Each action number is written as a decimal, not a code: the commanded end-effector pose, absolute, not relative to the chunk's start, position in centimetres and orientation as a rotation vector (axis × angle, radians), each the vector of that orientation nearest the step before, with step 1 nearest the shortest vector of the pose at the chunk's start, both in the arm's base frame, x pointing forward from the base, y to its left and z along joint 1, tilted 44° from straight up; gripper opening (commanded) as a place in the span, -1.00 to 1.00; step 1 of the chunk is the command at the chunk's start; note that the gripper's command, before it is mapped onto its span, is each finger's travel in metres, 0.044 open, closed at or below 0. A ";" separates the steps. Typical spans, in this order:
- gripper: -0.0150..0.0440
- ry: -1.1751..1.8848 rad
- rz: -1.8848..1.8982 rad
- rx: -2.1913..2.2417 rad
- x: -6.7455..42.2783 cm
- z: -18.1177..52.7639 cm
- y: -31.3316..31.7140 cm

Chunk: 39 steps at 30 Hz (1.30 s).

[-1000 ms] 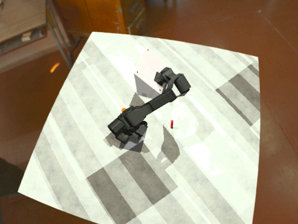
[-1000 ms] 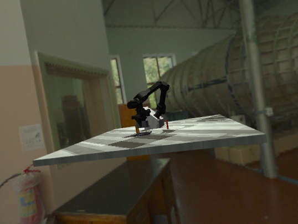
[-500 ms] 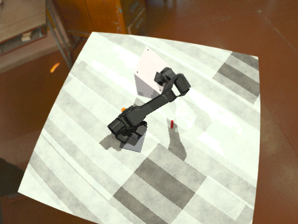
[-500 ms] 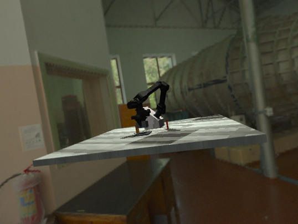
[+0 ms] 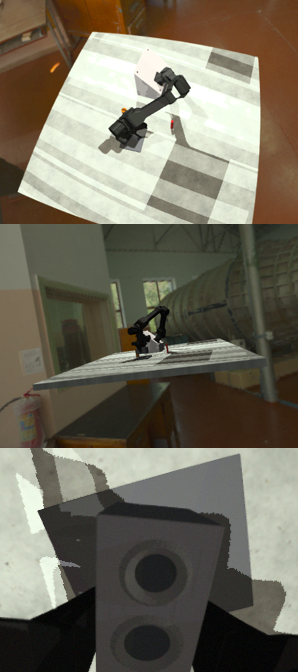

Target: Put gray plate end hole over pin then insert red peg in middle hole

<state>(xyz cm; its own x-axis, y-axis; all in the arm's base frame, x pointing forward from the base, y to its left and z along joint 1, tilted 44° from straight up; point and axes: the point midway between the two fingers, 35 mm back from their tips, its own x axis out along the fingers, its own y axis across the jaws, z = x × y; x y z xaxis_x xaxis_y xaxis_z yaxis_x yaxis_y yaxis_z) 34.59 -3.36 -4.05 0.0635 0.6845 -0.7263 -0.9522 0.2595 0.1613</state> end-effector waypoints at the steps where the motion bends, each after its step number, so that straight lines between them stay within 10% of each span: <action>1: -0.49 0.808 1.290 -0.402 34.6 -4.5 -2.9; 21: -0.49 0.805 1.290 -0.412 34.8 -5.4 -1.9; 39: 1.00 0.805 1.290 -0.412 34.8 -5.4 -1.9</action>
